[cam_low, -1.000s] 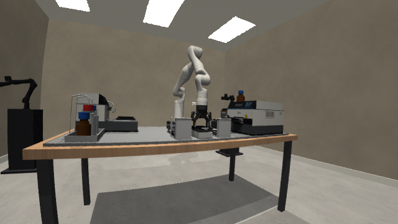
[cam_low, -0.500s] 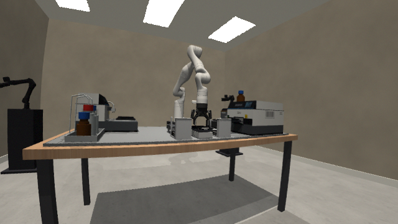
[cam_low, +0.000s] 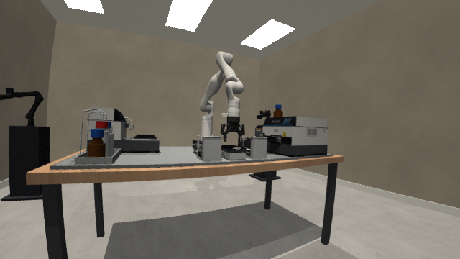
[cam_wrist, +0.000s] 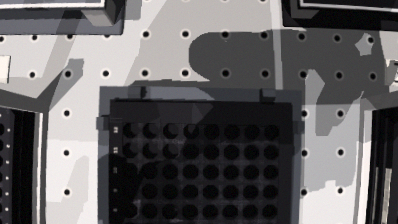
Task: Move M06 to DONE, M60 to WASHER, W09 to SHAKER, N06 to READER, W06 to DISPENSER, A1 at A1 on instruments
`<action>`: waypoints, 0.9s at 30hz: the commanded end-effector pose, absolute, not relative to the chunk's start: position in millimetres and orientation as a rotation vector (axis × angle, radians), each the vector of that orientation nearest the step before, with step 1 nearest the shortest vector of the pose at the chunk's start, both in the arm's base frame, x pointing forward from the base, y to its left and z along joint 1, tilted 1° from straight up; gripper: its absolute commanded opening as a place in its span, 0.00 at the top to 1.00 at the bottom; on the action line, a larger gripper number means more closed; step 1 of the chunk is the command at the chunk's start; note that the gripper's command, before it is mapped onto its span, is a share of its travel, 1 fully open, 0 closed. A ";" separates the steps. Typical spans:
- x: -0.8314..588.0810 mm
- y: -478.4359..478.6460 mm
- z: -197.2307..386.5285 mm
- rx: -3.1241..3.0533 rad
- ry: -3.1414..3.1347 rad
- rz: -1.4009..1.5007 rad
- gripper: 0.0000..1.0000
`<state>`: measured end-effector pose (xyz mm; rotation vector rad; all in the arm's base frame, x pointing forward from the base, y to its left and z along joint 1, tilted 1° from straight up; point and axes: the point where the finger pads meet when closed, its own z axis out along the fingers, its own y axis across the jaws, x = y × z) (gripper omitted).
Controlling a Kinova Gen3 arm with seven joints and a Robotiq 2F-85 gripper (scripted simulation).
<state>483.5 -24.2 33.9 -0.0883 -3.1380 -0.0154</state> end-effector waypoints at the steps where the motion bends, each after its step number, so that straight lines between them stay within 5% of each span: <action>1: 484.0 -24.3 39.9 -0.088 -3.140 -0.015 0.00; 27: 484.0 -24.5 69.1 -0.088 -3.140 -0.015 0.00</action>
